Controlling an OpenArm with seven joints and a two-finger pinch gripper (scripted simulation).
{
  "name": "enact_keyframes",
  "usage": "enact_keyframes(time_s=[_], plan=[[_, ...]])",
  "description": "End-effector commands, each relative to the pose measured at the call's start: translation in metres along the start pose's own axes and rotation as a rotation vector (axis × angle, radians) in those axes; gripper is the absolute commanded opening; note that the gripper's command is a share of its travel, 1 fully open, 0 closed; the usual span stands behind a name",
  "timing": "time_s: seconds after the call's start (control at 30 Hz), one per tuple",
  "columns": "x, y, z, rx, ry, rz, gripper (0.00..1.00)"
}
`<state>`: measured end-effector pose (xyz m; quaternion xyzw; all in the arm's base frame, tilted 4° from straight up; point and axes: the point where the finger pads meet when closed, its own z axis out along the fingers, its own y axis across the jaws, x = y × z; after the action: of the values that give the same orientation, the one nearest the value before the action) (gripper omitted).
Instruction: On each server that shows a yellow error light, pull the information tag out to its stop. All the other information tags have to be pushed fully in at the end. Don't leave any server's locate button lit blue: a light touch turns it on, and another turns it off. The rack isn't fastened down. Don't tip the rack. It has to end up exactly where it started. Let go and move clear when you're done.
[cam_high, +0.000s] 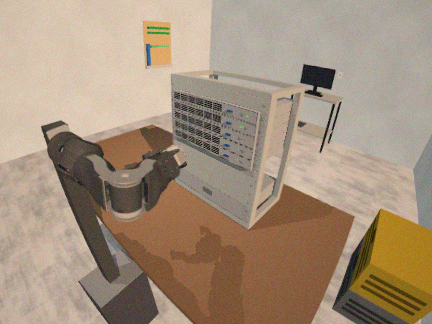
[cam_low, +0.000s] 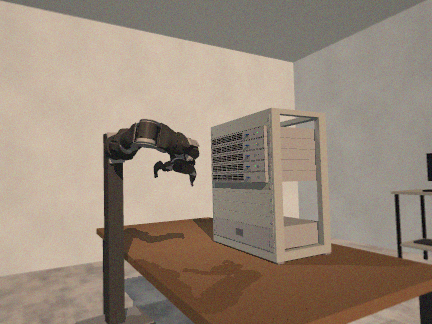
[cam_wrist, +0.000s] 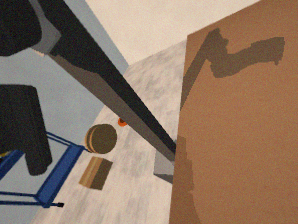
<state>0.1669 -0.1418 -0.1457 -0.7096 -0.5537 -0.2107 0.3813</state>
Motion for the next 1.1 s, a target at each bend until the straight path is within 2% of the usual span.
enact_keyframes(time_s=[0.0, 0.6, 0.87, 1.07], plan=[[0.001, 0.000, 0.000, -0.002, 0.000, -0.002, 1.00], [0.000, 0.003, 0.000, -0.013, -0.009, -0.010, 1.00], [-0.002, 0.006, 0.002, -0.031, -0.034, -0.028, 1.00], [-0.005, 0.014, 0.006, -0.067, -0.078, -0.064, 1.00]])
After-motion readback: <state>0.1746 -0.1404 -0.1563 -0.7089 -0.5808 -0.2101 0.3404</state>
